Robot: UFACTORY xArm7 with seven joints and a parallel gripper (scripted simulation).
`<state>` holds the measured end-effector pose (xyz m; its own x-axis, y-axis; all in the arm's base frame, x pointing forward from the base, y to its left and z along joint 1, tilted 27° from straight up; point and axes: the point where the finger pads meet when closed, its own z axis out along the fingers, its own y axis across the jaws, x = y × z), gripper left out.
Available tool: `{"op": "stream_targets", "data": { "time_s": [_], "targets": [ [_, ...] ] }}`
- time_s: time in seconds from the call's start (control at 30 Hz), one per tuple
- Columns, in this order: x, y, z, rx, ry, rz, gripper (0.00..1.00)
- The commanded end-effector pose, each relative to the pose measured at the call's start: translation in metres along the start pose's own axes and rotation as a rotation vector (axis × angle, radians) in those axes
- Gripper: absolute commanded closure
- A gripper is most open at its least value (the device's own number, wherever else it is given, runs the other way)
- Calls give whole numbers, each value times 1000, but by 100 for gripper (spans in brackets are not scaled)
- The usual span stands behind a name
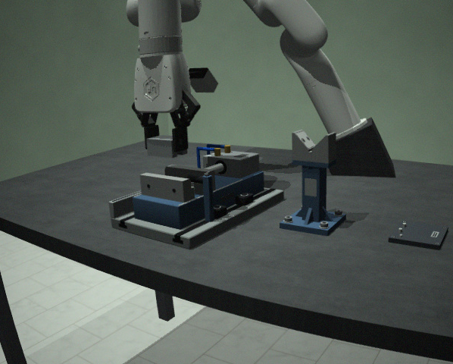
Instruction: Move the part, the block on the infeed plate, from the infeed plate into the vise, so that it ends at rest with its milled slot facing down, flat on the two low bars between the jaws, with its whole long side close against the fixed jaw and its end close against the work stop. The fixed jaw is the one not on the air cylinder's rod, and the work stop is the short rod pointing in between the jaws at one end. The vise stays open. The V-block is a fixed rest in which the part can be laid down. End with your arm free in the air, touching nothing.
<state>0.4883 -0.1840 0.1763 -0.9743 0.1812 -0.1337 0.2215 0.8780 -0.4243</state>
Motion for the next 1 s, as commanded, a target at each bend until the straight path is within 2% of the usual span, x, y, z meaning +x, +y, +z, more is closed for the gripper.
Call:
{"op": "stream_targets", "data": {
  "time_s": [0.0, 0.97],
  "targets": [
    [-1, 0, -2, 0, -5, -1, 100],
    [-2, 0, 3, 0, -5, -1, 100]
  ]
}}
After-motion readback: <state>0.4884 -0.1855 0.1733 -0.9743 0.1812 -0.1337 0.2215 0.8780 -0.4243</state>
